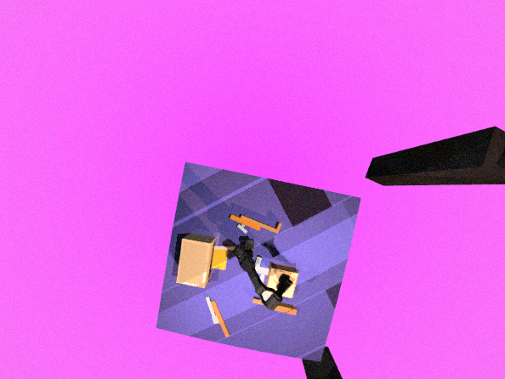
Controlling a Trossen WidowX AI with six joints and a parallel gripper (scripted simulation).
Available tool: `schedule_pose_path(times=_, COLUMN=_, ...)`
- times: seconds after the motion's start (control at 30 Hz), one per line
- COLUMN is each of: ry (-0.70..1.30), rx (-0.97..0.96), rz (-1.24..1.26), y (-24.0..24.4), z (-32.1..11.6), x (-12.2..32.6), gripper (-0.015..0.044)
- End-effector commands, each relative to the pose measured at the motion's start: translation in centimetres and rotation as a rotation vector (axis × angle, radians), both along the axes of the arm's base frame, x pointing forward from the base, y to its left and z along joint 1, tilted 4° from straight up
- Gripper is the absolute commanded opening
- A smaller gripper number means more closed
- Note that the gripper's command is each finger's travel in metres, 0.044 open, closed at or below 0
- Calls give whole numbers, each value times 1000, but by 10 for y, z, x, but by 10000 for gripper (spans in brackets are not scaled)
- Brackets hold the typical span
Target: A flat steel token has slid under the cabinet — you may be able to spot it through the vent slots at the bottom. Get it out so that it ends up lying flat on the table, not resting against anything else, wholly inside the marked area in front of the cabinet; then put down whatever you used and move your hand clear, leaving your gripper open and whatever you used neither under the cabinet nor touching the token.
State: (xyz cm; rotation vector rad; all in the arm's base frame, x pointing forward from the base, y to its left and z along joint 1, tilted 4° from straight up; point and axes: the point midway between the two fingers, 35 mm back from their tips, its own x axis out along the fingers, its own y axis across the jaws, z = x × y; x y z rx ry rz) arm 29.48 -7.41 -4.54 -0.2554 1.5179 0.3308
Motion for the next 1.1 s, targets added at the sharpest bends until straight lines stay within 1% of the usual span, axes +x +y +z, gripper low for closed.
schedule_pose_path(times=0.0, ry=5, rx=2, rz=1, y=-2, z=-1, x=-8, gripper=0)
schedule_pose_path(times=0.87, ry=7, rx=0, rz=1, y=-21, z=-3, x=-43, gripper=0)
schedule_pose_path(times=1.07, ry=3, rx=-2, rz=2, y=-22, z=-2, x=-39, gripper=0)
